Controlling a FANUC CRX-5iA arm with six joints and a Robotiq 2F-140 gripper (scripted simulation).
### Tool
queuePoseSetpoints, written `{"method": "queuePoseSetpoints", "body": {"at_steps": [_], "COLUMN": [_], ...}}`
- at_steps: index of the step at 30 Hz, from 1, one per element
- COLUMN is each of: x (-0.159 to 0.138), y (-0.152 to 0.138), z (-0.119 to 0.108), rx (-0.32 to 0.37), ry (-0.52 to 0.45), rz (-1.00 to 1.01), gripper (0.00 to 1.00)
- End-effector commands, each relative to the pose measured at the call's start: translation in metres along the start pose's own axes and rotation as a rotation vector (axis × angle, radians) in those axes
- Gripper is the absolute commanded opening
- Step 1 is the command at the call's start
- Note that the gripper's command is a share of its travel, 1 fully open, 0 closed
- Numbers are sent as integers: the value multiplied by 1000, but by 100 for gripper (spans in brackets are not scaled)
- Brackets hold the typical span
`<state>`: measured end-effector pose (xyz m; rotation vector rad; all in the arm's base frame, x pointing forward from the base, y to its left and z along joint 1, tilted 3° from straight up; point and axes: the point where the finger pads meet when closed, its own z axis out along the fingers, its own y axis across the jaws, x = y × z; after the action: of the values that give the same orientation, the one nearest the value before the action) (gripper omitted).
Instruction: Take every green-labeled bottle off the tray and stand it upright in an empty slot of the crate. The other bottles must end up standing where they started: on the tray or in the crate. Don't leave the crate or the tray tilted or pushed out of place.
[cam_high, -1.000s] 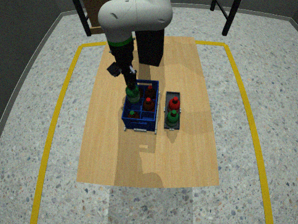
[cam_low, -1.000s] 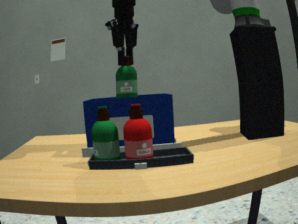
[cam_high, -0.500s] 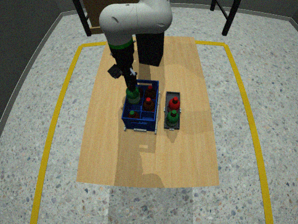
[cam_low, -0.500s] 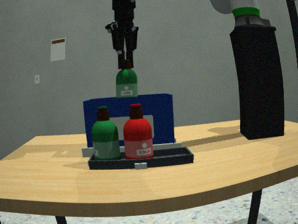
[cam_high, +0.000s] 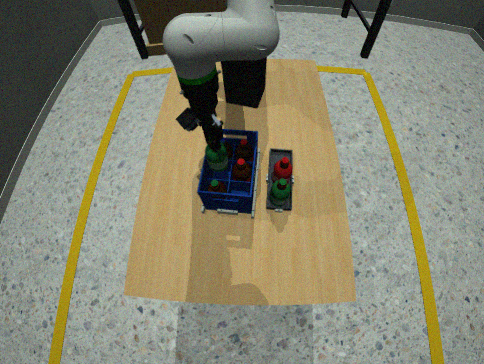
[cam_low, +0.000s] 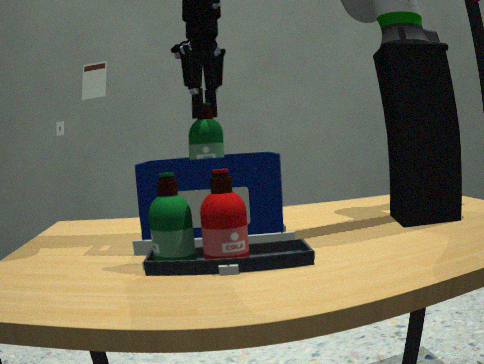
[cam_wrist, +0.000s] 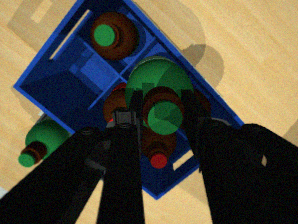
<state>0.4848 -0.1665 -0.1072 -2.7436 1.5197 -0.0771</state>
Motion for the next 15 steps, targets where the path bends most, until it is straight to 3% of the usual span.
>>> {"method": "queuePoseSetpoints", "body": {"at_steps": [1,15], "x": [1,1], "y": [-1,-1], "z": [2,17], "rx": [1,1], "ry": [2,2], "rz": [0,0], "gripper": [10,10]}}
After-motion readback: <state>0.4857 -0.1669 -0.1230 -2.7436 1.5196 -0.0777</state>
